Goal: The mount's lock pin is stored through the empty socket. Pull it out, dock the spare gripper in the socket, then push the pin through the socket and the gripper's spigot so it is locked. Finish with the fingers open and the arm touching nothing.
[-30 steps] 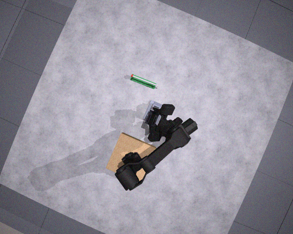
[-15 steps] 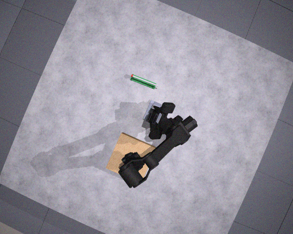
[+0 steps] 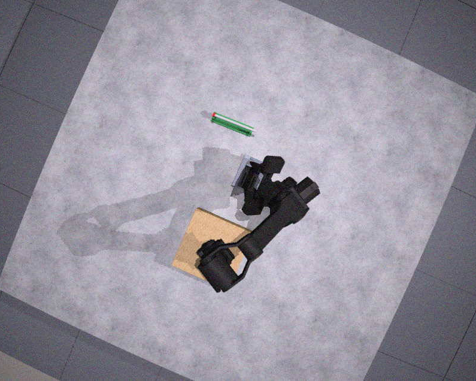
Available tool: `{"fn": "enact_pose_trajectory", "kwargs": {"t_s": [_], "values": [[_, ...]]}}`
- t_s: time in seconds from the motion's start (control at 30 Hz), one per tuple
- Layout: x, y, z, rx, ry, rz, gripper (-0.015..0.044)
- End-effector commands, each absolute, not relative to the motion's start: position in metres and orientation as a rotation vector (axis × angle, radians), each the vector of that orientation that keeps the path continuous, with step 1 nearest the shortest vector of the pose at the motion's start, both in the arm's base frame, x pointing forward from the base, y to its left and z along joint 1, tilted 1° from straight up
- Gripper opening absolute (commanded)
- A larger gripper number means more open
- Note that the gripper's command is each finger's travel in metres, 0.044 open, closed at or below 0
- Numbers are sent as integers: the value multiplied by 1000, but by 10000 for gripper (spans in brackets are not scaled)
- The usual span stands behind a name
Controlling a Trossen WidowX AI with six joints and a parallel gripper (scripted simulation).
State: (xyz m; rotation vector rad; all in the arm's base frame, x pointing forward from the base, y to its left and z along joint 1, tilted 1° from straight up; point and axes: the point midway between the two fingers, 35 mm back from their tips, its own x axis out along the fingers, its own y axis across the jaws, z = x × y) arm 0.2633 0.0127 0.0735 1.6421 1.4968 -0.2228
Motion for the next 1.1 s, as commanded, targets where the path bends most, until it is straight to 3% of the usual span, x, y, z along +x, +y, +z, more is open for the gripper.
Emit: {"fn": "enact_pose_trajectory", "kwargs": {"t_s": [0.0, 0.6, 1.07], "values": [[266, 15, 70, 1653, 1499, -213, 0], [268, 15, 65, 1653, 1500, -215, 0], [268, 15, 65, 1653, 1500, -215, 367]]}}
